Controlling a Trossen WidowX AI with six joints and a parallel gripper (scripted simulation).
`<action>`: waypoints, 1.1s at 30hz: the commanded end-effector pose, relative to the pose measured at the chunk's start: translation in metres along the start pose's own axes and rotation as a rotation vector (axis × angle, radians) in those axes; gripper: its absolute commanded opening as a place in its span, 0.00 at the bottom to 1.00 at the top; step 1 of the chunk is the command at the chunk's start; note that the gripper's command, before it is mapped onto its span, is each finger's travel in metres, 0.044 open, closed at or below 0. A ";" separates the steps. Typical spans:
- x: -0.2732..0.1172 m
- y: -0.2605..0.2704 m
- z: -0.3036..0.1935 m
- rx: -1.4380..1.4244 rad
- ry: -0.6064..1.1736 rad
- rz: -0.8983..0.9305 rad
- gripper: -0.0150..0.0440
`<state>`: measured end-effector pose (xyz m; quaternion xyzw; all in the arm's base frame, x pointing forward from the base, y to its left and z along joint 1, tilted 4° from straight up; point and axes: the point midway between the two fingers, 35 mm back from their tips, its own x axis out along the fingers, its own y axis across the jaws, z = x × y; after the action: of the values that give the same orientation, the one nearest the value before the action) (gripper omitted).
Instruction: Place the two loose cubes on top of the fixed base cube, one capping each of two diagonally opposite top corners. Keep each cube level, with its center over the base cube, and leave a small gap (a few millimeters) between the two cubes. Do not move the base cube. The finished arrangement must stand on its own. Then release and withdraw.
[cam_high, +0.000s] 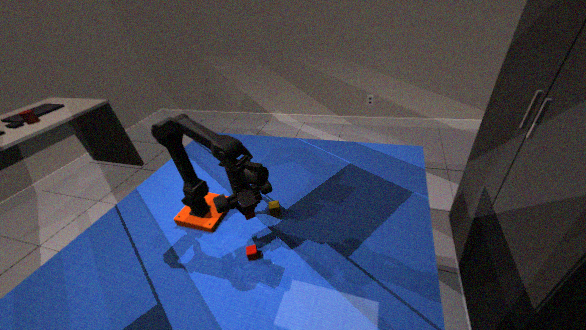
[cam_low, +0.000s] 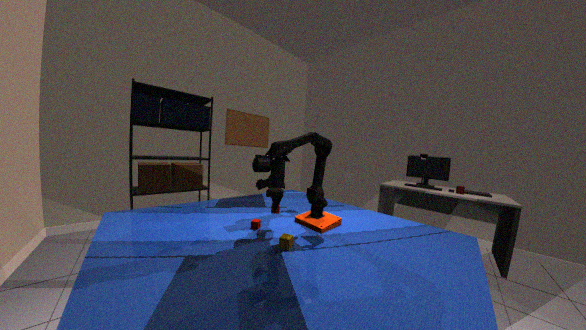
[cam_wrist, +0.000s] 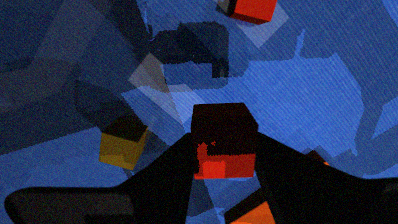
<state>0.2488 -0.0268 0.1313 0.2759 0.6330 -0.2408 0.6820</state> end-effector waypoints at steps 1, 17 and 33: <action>-0.013 -0.001 -0.002 0.011 0.002 0.003 0.43; -0.010 0.029 -0.009 -0.454 0.003 0.005 0.43; 0.002 0.072 -0.026 -1.104 0.001 0.010 0.43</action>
<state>0.2753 0.0354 0.1358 -0.0746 0.6710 0.0907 0.7321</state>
